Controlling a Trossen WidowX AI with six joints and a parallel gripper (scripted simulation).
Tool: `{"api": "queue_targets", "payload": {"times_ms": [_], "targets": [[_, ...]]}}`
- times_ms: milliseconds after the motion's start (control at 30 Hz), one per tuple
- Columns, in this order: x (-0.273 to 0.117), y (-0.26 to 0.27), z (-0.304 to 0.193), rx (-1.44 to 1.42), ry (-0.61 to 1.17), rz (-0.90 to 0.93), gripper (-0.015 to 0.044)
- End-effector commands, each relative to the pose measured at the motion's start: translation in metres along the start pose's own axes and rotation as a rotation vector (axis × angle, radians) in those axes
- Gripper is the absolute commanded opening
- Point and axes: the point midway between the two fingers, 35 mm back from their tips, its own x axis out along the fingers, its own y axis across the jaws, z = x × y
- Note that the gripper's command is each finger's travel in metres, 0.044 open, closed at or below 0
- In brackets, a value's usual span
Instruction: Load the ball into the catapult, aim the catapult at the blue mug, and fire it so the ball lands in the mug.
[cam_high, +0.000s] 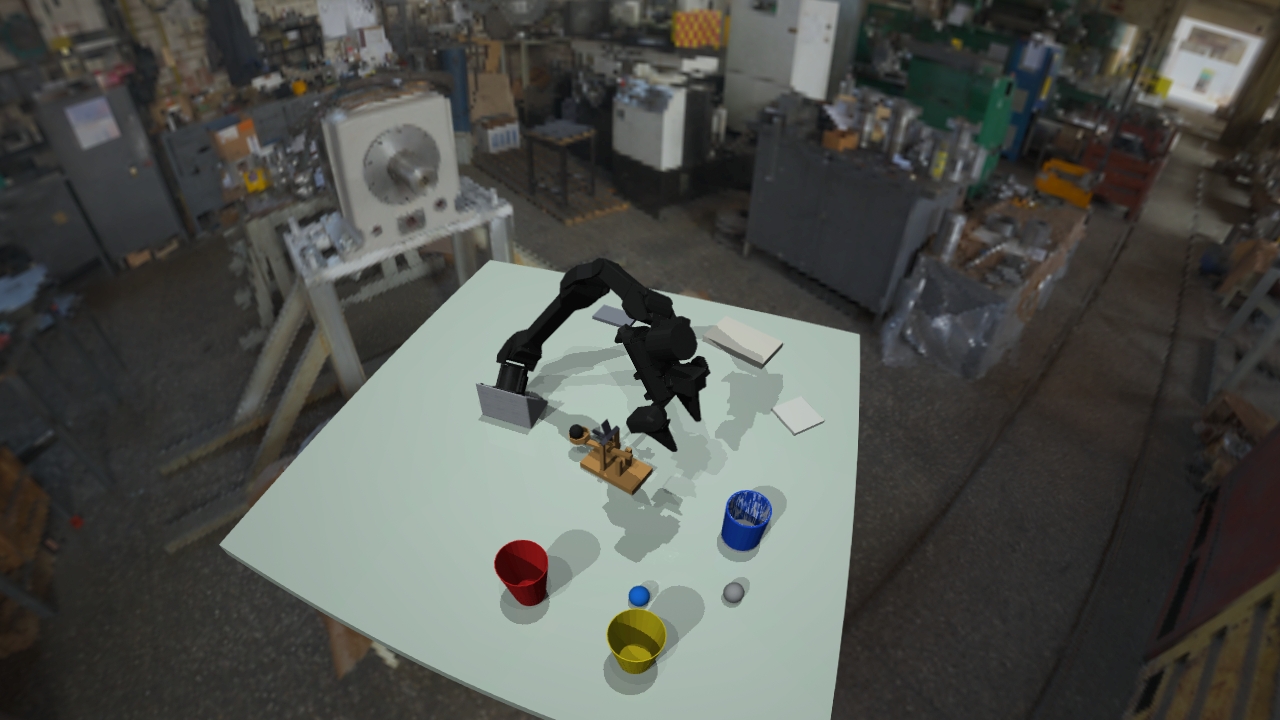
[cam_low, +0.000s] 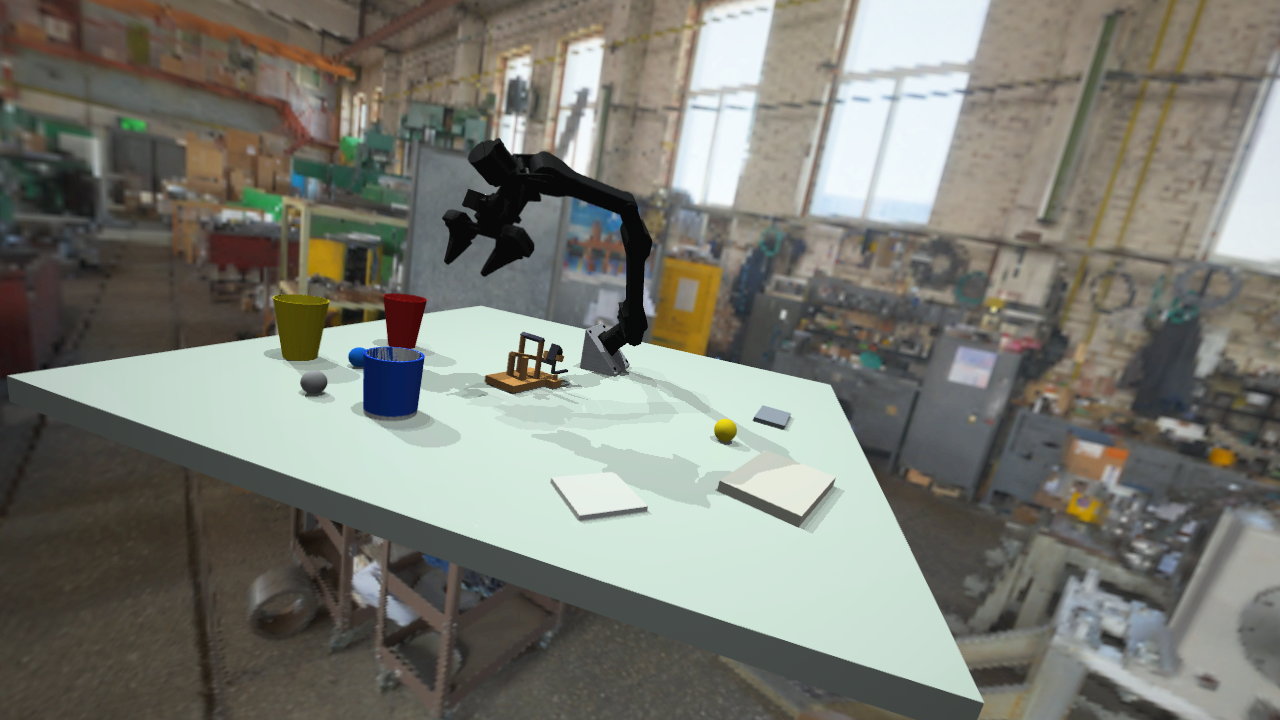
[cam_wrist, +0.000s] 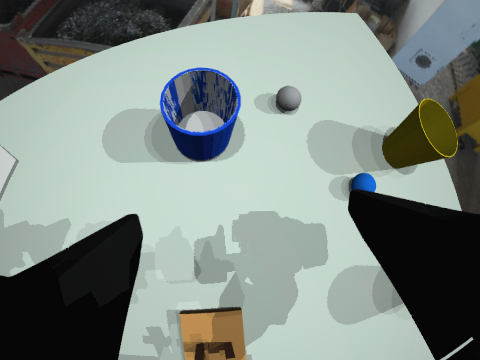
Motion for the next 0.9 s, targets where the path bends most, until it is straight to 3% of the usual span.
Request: {"api": "queue_targets", "payload": {"times_ms": [0, 133, 800, 867], "targets": [[0.007, 0.008, 0.038, -0.019, -0.104, 0.071, 0.0440], [0.008, 0.016, 0.066, -0.046, -0.183, 0.134, 0.0440], [0.011, 0.010, 0.069, -0.047, -0.198, 0.135, 0.0440], [0.011, 0.010, 0.069, -0.047, -0.198, 0.135, 0.0387]]}}
